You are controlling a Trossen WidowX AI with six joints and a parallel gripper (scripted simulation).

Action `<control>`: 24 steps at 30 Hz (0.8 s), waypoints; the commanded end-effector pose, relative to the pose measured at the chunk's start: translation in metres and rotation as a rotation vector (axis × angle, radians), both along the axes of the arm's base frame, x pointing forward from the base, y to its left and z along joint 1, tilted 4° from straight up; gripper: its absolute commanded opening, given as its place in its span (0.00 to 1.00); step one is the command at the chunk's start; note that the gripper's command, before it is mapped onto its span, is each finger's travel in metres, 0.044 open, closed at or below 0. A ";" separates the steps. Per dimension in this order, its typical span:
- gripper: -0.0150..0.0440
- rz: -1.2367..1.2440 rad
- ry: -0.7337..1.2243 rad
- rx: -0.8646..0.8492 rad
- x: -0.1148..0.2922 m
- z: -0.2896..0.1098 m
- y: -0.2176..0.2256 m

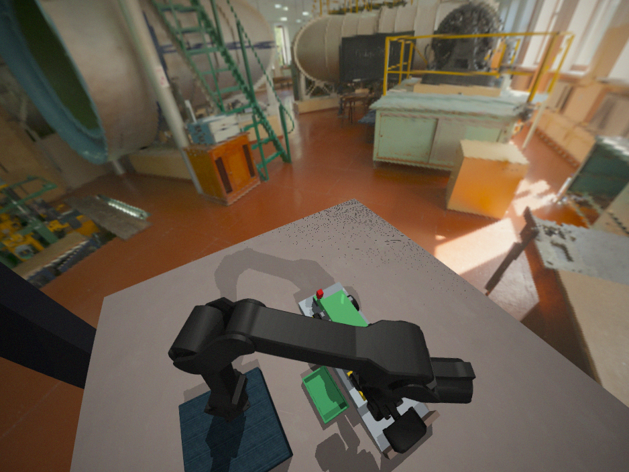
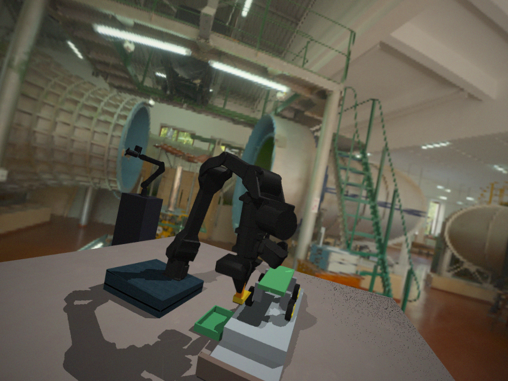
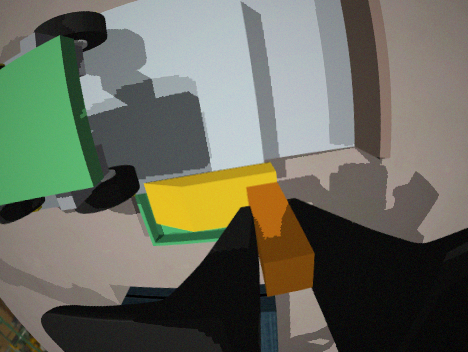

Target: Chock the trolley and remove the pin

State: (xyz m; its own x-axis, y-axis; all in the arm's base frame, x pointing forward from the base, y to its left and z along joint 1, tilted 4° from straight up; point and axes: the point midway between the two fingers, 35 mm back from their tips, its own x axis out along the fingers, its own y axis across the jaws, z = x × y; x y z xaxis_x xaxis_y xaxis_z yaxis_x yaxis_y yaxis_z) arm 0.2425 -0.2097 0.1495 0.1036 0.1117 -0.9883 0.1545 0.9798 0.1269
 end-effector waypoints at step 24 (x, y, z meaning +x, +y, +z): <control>0.25 -0.005 0.004 0.012 0.008 -0.062 0.008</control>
